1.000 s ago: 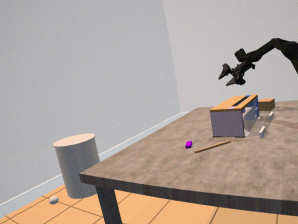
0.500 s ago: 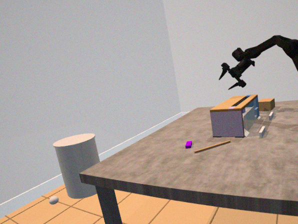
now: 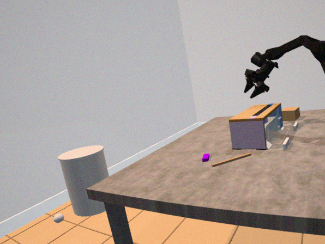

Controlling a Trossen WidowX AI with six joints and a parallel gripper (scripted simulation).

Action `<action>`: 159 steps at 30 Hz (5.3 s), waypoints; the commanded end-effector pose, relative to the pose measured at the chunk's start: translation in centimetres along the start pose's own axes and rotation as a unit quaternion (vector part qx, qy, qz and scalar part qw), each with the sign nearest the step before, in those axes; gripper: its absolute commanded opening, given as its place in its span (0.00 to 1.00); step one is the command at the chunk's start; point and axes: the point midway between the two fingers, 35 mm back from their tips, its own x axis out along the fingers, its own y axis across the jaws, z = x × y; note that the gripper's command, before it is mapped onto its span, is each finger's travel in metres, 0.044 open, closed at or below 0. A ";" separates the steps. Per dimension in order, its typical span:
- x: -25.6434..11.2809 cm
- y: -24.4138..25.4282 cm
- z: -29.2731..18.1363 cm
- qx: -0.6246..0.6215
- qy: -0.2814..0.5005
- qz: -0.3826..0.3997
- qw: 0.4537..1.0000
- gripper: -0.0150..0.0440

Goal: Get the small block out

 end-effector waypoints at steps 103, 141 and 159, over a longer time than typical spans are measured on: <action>0.2 20.9 -4.0 0.889 0.338 -0.073 0.299 0.93; 1.9 27.4 1.7 0.889 0.340 -0.070 0.297 0.93; 2.7 30.7 4.6 0.890 0.340 -0.068 0.297 0.93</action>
